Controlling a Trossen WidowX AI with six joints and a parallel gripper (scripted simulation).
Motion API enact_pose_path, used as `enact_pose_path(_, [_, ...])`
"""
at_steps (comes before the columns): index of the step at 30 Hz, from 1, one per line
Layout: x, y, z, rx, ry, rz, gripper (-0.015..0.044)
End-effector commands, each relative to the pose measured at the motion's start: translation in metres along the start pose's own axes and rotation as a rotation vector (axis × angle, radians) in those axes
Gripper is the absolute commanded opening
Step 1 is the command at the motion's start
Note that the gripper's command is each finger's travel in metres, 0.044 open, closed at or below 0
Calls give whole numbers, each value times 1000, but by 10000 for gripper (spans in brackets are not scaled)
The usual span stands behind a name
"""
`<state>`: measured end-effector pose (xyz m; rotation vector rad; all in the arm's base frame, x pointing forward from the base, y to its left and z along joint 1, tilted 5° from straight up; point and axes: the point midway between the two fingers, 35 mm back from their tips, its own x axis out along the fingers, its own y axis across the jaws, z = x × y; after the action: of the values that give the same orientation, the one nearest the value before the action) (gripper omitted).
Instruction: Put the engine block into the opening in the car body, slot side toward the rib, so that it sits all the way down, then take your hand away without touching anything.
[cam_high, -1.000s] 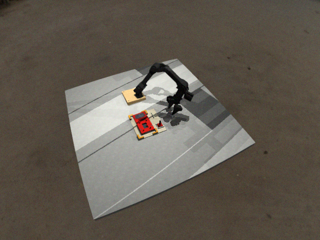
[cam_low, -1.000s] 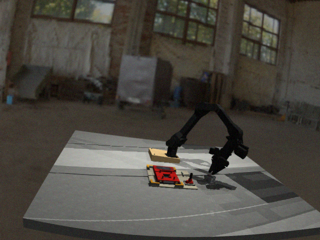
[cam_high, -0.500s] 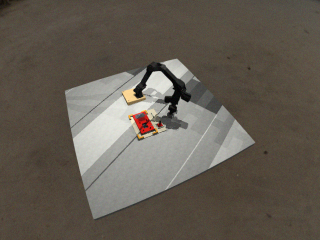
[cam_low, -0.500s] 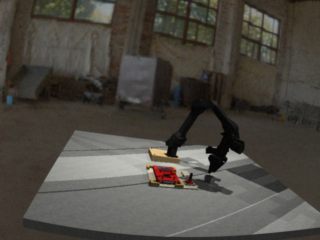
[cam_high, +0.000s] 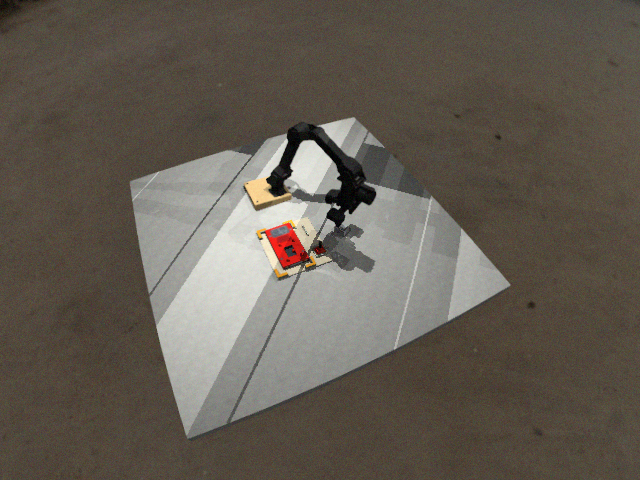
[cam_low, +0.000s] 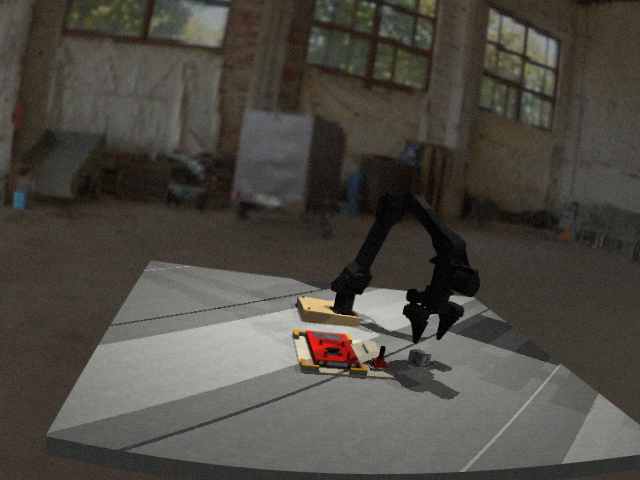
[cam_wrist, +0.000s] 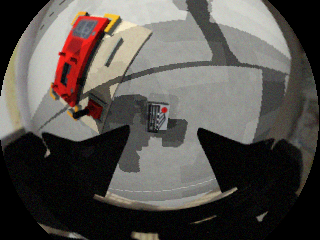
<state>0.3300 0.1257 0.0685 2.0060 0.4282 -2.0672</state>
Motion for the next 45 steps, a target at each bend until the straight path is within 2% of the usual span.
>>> enact_pose_path(1, [0, -1, 0, 35, 6, -22, 440])
enact_pose_path(6, [-1, 12, 3, 38, 31, -26, 440])
enact_pose_path(33, [42, 11, 1, 38, 31, -26, 440])
enact_pose_path(43, [42, 11, 1, 38, 31, -26, 177])
enact_pose_path(45, [42, 11, 1, 38, 31, -26, 164])
